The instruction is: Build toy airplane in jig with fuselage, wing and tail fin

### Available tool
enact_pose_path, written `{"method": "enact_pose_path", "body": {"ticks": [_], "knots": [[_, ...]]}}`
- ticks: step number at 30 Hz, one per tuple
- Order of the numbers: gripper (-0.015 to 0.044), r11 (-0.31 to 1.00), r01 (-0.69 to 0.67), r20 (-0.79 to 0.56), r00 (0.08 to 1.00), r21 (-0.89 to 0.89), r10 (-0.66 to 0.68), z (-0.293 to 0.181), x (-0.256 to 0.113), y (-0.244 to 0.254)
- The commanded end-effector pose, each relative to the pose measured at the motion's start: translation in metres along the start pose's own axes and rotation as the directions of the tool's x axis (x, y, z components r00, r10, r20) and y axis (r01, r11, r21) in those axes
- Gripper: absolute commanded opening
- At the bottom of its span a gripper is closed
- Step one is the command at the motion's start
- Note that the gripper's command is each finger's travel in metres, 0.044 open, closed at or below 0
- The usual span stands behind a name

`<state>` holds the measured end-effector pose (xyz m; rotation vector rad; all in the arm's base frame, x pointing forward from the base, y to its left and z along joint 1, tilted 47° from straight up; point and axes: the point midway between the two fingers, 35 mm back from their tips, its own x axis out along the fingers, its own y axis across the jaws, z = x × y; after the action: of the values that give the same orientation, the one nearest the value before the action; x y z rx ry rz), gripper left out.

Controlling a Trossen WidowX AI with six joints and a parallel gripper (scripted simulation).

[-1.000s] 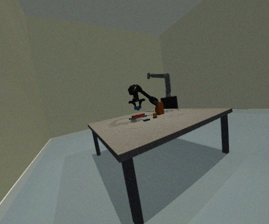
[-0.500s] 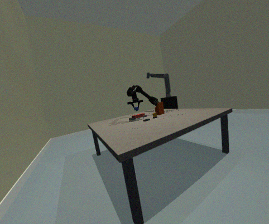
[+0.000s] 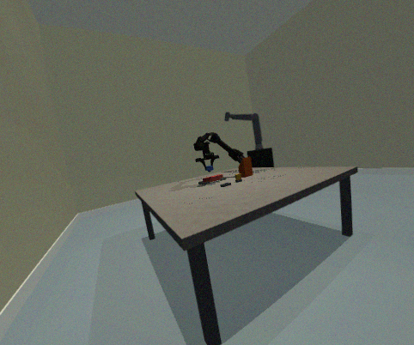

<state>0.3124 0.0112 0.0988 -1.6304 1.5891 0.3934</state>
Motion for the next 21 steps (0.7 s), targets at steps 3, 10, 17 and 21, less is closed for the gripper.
{"method": "enact_pose_path", "body": {"ticks": [3, 10, 17, 21], "knots": [[0.0000, 0.995, 0.000, -0.011, 1.000, -0.098, -0.001, -0.017, 0.005, 0.003], [0.0000, 0.974, -0.002, -0.022, 1.000, -0.225, -0.003, -0.039, 0.009, 0.006], [0.0000, 0.938, -0.008, -0.035, 0.999, -0.346, -0.004, -0.059, 0.013, 0.011], [0.0052, 0.934, -0.009, -0.037, 0.999, -0.357, -0.004, -0.061, 0.014, 0.012]]}}
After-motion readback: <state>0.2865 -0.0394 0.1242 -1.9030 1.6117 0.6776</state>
